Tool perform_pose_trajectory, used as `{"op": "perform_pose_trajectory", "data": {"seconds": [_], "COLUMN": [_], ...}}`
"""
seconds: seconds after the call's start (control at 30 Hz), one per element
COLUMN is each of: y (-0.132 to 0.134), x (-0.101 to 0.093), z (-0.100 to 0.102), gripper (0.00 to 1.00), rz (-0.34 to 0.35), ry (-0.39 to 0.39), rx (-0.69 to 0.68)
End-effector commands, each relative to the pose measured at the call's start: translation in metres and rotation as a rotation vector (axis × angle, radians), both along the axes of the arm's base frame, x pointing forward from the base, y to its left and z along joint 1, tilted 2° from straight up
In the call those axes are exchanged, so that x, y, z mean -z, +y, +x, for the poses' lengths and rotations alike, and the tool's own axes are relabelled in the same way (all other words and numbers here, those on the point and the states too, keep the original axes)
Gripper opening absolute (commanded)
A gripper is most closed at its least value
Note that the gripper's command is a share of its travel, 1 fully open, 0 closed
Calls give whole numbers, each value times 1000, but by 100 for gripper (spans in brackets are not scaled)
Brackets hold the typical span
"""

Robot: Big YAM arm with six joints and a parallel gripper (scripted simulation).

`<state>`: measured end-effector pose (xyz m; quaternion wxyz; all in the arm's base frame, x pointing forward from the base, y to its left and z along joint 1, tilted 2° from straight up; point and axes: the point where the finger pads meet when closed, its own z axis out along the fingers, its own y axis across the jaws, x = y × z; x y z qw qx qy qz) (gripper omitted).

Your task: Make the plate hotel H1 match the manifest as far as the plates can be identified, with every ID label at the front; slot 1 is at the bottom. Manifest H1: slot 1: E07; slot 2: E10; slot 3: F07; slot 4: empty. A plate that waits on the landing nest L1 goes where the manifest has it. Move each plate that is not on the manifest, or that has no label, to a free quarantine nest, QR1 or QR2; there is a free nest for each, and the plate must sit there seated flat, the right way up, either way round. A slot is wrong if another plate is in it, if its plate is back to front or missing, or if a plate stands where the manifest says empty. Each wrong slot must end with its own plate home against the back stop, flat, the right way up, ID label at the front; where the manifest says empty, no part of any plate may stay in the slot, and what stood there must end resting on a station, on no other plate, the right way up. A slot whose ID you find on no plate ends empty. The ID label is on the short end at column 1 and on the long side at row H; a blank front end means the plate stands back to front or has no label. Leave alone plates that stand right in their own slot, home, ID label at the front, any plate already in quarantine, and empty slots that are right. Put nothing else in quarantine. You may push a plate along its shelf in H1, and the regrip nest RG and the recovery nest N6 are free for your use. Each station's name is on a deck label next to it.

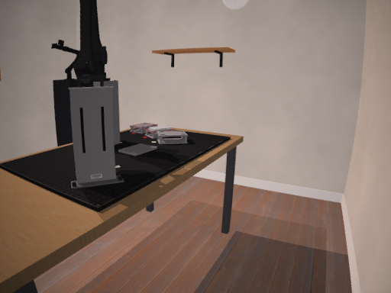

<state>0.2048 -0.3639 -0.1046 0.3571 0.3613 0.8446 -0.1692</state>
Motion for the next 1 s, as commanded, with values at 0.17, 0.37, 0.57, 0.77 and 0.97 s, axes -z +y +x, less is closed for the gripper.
{"op": "perform_pose_trajectory", "data": {"seconds": [0.17,0.37,0.57,0.77,0.97], "y": [-7,-9,-12,-13,-16], "x": [3,4,5,8,9], "z": [12,14,16,18,21], "gripper": [86,86,86,86,86], "rz": [0,-1,-4,2,1], "ry": [-8,-9,-11,-7,-8], "rx": [-4,-4,-5,-4,-4]}}
